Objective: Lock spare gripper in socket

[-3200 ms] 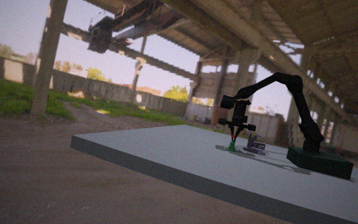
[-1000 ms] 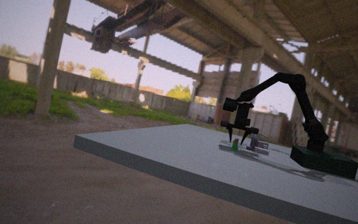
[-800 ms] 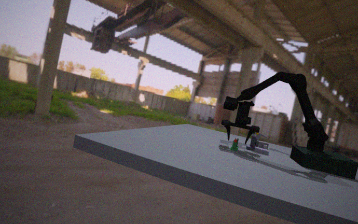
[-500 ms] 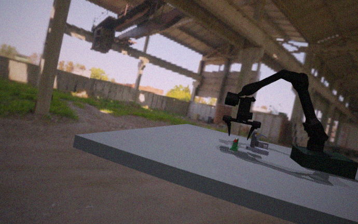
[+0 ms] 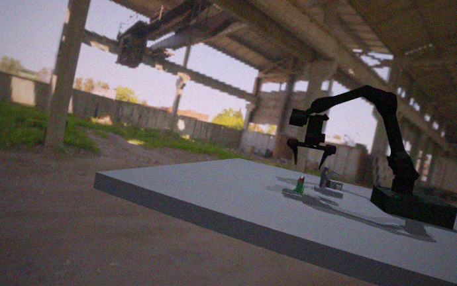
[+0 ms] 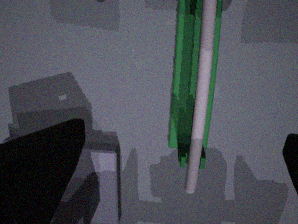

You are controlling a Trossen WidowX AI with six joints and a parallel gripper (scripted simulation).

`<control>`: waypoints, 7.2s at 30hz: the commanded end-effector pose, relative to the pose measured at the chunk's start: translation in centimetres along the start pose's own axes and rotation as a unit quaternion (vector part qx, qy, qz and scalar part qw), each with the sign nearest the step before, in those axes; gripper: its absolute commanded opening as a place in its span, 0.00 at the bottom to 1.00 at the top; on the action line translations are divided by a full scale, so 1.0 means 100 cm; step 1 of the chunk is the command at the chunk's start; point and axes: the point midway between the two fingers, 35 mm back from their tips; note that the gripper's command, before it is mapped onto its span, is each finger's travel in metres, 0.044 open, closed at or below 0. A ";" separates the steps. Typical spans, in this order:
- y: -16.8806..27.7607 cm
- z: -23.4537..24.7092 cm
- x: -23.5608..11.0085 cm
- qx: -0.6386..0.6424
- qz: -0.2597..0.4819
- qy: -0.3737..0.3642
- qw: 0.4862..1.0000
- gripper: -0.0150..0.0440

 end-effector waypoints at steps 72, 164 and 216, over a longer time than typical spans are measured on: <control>0.193 0.173 0.011 0.968 -0.006 -0.200 0.148 1.00; 0.182 0.173 -0.042 0.971 0.017 -0.196 0.137 0.25; 0.105 0.171 -0.042 0.937 0.306 0.165 0.006 0.25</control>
Point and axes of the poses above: the point midway between the two fingers, 35 mm back from their tips, its own x axis out along the fingers, its own z axis across the jaws, y = z × x, and after that the axes turned 13 degrees about -x, right-handed
